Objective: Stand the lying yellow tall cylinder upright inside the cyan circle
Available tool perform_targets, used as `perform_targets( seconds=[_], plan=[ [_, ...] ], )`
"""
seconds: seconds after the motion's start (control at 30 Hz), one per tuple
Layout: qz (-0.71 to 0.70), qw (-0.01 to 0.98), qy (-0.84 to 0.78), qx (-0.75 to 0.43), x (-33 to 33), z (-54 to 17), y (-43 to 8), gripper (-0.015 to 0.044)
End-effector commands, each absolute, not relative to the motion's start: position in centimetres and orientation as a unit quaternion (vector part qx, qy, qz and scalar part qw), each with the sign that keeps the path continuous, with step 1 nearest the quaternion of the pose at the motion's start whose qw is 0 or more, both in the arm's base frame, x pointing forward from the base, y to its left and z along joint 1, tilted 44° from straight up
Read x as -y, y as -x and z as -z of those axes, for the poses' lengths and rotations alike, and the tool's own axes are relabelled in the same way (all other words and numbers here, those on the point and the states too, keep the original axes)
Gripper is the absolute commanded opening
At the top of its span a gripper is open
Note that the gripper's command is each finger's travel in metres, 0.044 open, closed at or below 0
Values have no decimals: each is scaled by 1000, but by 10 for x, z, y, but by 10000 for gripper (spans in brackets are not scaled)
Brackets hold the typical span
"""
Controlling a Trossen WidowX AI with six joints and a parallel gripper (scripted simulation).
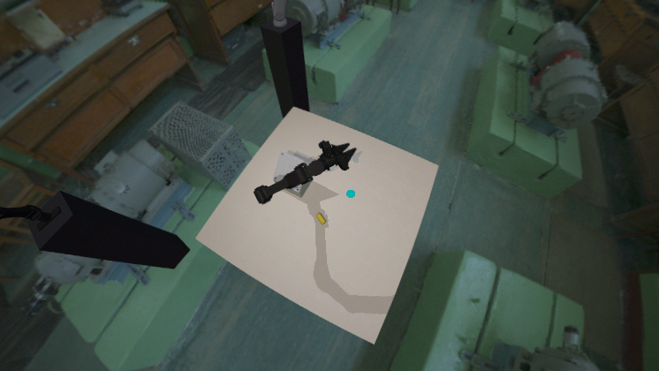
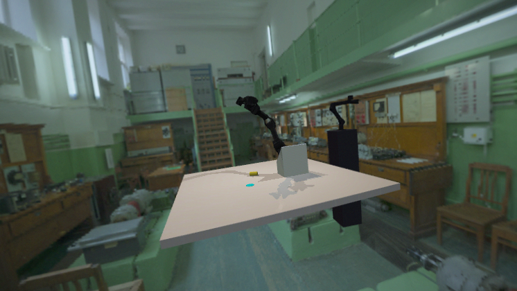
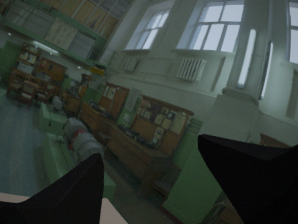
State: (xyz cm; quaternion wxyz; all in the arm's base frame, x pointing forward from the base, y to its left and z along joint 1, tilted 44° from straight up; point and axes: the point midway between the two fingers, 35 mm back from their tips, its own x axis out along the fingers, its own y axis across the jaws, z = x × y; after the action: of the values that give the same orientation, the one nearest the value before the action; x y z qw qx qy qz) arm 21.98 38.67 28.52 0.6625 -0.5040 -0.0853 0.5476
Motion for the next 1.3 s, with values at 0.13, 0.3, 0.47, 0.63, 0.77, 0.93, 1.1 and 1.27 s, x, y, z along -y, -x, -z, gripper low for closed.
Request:
perform_targets(
  seconds=[0.13,0.3,0.47,0.63,0.77,0.93,1.1,1.27],
  plan=[
    [-496,720,482,-58,-347,-245,-261,309],
    [-447,754,459,-146,-315,-222,-284,309],
    [-388,782,432,-227,-281,-201,-302,309],
    [-322,803,402,-301,-245,-182,-316,309],
    [-263,815,375,-354,-215,-168,-324,309],
    [-186,825,341,-412,-177,-152,-329,309],
    [-104,827,306,-460,-138,-138,-331,309],
    [-20,823,272,-499,-101,-127,-328,309]
  ],
)
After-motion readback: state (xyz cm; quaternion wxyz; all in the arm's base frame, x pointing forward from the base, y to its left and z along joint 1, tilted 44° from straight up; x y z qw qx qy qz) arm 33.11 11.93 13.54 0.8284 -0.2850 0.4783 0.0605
